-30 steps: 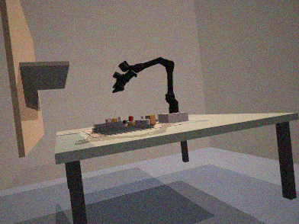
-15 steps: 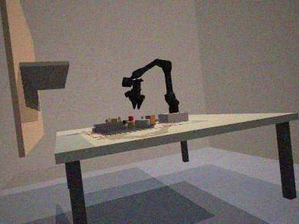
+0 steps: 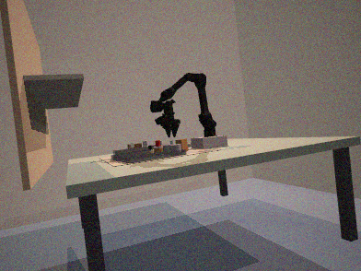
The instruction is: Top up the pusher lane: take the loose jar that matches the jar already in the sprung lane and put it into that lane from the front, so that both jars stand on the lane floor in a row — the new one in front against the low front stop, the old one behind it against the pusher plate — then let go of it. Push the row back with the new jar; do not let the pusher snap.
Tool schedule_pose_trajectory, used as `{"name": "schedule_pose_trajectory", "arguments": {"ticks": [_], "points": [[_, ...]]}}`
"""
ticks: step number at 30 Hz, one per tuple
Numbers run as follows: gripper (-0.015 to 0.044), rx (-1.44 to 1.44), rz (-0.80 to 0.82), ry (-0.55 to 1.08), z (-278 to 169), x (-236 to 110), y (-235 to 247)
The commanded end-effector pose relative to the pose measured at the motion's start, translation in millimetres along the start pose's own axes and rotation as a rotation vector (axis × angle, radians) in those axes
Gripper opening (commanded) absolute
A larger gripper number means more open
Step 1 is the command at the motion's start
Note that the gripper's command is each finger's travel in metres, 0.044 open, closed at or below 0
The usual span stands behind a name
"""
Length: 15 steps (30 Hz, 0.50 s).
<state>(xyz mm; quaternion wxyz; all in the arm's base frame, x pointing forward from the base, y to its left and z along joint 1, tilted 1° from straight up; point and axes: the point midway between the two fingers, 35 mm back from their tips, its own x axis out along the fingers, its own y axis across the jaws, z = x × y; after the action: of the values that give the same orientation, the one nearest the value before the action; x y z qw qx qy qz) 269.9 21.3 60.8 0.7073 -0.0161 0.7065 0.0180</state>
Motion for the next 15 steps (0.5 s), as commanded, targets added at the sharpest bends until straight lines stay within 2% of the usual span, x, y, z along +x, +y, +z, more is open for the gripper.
{"name": "schedule_pose_trajectory", "arguments": {"ticks": [1, 15], "points": [[0.0440, 0.004, 0.004, -0.005, 0.6, 12.2, 0.0], [0.0440, 0.004, 0.004, -0.005, 0.7, 36.5, -0.4]]}}
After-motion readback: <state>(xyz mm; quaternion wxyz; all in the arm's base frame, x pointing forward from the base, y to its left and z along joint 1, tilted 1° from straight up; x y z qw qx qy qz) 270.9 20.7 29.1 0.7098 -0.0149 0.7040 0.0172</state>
